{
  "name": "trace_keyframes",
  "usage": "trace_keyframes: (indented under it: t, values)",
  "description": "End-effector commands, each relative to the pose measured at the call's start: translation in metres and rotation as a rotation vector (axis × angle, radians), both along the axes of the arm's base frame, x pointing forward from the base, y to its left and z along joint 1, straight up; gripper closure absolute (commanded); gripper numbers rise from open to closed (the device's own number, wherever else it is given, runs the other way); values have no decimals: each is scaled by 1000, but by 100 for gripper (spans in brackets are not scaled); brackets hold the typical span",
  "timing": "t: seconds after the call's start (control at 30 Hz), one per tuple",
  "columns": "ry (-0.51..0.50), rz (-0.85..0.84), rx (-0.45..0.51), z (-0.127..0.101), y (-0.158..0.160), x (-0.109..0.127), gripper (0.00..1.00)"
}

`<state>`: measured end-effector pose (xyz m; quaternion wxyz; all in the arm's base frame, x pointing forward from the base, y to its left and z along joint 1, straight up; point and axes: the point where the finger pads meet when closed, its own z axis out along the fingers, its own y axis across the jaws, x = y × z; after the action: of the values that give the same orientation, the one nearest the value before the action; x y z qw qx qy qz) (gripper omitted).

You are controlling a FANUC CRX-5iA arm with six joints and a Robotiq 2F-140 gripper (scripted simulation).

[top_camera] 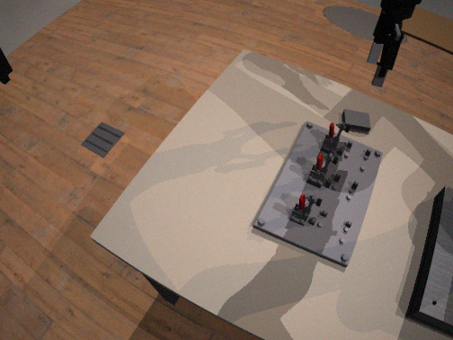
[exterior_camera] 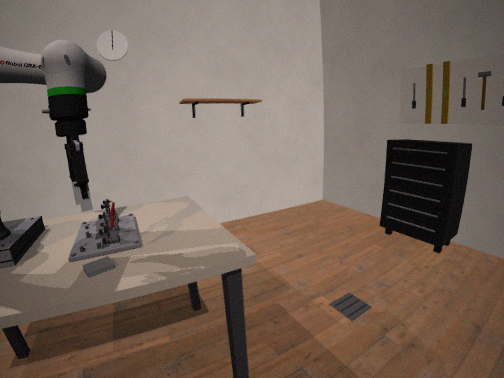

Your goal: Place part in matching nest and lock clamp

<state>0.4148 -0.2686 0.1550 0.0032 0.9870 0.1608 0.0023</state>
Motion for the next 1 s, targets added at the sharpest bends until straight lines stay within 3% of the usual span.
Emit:
trace_keyframes:
  t: [0.0,0.7,0.97]
  values:
    - [0,0,0,0,0,0,42]
    - [0,0,0,-4,0,0,42]
    - [0,0,0,-21,0,0,42]
